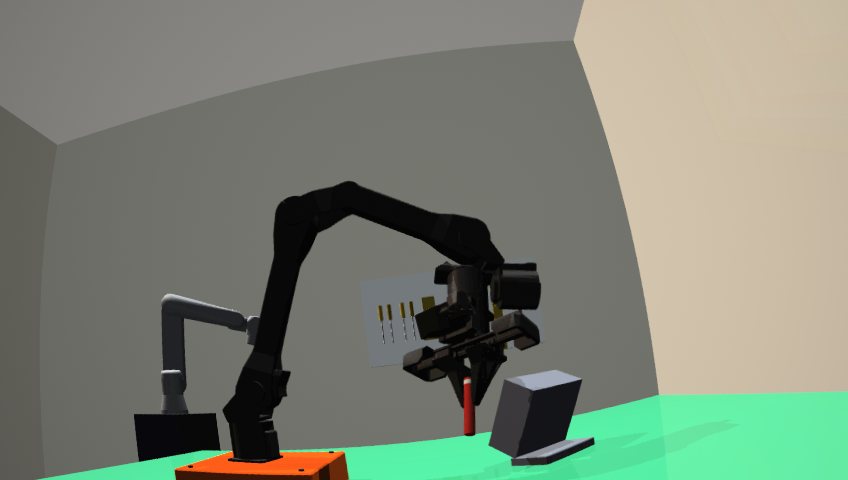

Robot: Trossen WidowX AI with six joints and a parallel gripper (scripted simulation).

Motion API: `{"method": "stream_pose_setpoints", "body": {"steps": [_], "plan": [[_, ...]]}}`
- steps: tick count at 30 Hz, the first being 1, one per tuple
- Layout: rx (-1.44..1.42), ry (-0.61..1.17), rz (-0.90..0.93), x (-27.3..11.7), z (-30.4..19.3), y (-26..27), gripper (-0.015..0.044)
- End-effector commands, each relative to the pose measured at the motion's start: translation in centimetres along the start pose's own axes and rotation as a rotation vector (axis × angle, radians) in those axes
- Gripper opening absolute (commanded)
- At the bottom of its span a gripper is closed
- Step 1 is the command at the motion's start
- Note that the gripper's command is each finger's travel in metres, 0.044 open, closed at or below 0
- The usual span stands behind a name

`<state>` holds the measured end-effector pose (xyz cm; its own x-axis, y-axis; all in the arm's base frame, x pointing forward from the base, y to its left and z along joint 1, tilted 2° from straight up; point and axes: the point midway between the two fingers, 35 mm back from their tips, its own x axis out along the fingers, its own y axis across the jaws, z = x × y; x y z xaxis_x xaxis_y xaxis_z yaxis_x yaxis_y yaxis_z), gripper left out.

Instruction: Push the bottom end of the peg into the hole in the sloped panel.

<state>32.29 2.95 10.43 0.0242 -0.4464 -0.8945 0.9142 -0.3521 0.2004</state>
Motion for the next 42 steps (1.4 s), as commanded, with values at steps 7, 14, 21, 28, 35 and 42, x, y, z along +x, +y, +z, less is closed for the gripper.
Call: {"method": "stream_pose_setpoints", "body": {"steps": [7, 14, 21, 28, 35, 42], "plan": [[-0.075, -0.031, 0.036, -0.5, -1.0, -0.5, 0.0000], [-0.121, -0.051, 0.062, -0.8, -1.6, -0.8, 0.0000], [-0.167, -0.070, 0.088, -1.2, -2.3, -1.1, 0.0000], [-0.213, -0.089, 0.116, -1.5, -2.9, -1.5, 0.0000], [-0.259, -0.108, 0.143, -1.9, -3.6, -1.8, 0.0000], [-0.304, -0.127, 0.172, -2.3, -4.2, -2.2, 0.0000]]}}
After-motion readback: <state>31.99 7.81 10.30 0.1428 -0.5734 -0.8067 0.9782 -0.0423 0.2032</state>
